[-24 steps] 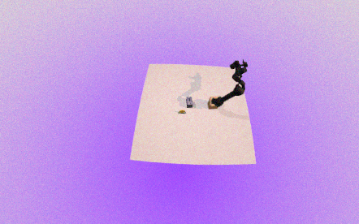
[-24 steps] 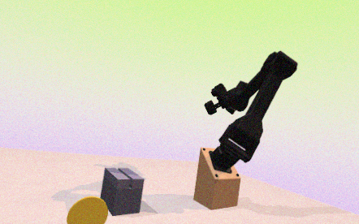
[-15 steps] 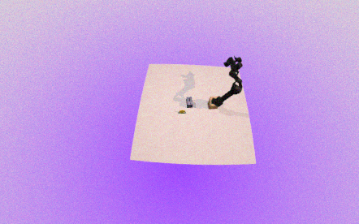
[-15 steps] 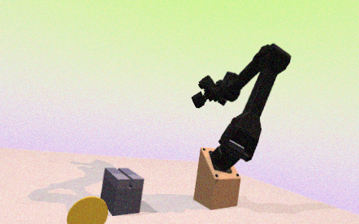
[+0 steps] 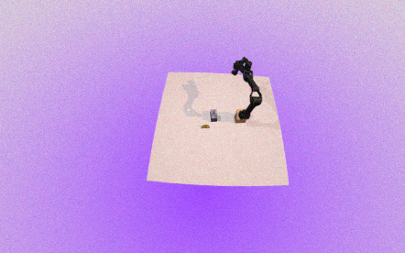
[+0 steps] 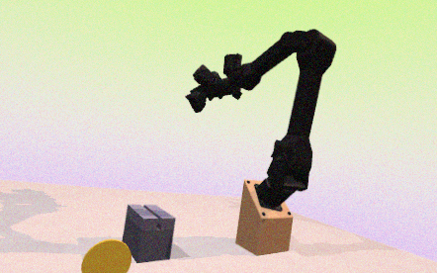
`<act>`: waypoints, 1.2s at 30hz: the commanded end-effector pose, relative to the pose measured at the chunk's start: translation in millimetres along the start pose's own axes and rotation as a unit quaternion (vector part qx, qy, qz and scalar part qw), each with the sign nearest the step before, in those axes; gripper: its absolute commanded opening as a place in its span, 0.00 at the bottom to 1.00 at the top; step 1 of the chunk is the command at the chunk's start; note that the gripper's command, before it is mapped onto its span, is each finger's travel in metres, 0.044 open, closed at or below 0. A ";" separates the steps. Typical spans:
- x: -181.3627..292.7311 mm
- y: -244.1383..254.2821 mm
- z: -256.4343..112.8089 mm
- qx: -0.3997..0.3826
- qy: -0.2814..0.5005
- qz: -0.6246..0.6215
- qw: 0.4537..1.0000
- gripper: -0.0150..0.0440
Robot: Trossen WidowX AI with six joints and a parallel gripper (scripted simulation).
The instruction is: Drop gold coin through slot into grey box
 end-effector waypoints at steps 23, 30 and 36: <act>-124.2 329.8 -50.7 -0.425 0.218 -0.072 0.875 0.53; -118.4 418.0 -120.3 -0.481 0.345 -0.106 0.799 0.53; -102.8 468.3 -180.7 -0.486 0.452 -0.130 0.737 0.53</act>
Point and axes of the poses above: the point midway between the two fingers, 35 mm back from their tips, its own z axis out along the fingers, its own y axis across the jaws, x = y × z, the point moved 9 cm from there along -z, back along the fingers, and after that the axes turned 13 degrees about z, right-handed, at the moved point
